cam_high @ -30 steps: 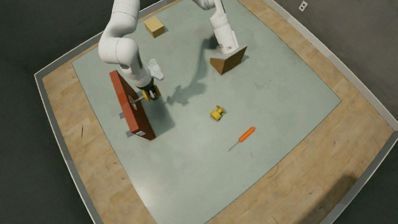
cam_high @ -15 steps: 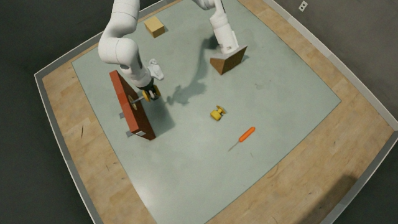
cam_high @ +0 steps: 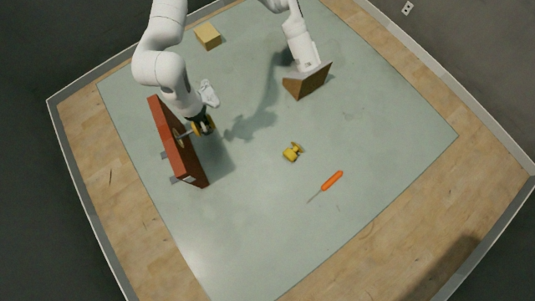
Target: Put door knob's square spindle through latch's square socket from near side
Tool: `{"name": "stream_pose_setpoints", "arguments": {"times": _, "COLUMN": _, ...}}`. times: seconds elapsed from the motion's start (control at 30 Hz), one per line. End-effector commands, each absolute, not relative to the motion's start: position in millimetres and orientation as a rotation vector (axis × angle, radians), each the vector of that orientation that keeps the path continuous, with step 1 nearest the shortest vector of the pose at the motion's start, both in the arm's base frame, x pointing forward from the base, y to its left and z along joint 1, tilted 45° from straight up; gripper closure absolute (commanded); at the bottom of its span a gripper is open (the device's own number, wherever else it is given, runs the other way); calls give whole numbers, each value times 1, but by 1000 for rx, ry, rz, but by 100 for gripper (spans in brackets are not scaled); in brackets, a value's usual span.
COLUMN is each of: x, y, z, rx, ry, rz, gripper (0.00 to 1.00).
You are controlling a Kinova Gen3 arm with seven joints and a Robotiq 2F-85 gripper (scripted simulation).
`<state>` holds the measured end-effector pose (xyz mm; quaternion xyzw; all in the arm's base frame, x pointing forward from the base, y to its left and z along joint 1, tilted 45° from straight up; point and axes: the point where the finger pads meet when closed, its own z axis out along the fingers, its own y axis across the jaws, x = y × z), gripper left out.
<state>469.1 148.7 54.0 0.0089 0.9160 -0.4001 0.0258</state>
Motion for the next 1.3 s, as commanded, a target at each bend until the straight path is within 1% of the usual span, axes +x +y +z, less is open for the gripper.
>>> {"name": "stream_pose_setpoints", "arguments": {"times": 0.0, "x": 471, "y": 145, "z": 56, "rx": 17, "ry": 2827, "rz": -1255, "gripper": 37}}
{"name": "stream_pose_setpoints", "arguments": {"times": 1.27, "x": 477, "y": 146, "z": 57, "rx": 17, "ry": 2826, "rz": -1254, "gripper": 37}}
